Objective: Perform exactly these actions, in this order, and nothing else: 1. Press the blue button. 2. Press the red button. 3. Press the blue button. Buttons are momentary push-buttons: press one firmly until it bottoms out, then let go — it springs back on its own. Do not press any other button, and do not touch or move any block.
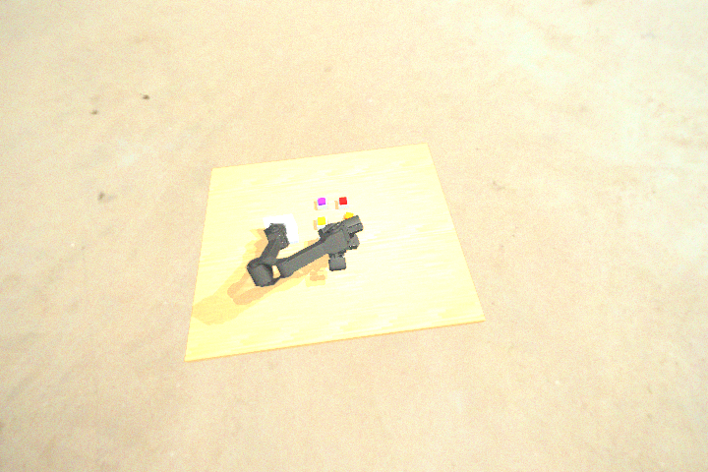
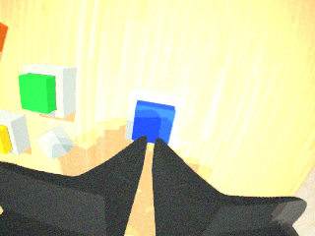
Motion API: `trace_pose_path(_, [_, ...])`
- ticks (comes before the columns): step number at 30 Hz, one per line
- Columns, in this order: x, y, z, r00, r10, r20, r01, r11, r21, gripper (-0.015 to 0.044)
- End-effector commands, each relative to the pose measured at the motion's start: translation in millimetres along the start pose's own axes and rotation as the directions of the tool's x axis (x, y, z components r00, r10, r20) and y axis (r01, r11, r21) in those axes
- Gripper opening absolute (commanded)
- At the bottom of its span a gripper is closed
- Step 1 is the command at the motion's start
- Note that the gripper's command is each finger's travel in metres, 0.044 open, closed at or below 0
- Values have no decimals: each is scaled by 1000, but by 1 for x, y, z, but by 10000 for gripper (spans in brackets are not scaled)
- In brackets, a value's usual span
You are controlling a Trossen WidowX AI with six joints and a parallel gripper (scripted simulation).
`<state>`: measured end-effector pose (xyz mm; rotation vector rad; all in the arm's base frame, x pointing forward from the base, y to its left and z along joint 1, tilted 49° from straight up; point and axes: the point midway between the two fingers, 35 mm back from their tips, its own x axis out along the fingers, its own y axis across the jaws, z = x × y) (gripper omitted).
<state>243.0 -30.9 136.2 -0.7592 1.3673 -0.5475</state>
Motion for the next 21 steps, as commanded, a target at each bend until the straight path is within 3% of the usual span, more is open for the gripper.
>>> trace_pose_path(1, [1,-1,0,1000,-4,3,4,1000,-2,20])
trace_pose_path(21, [32,-1,0,1000,-5,3,5,1000,-1,20])
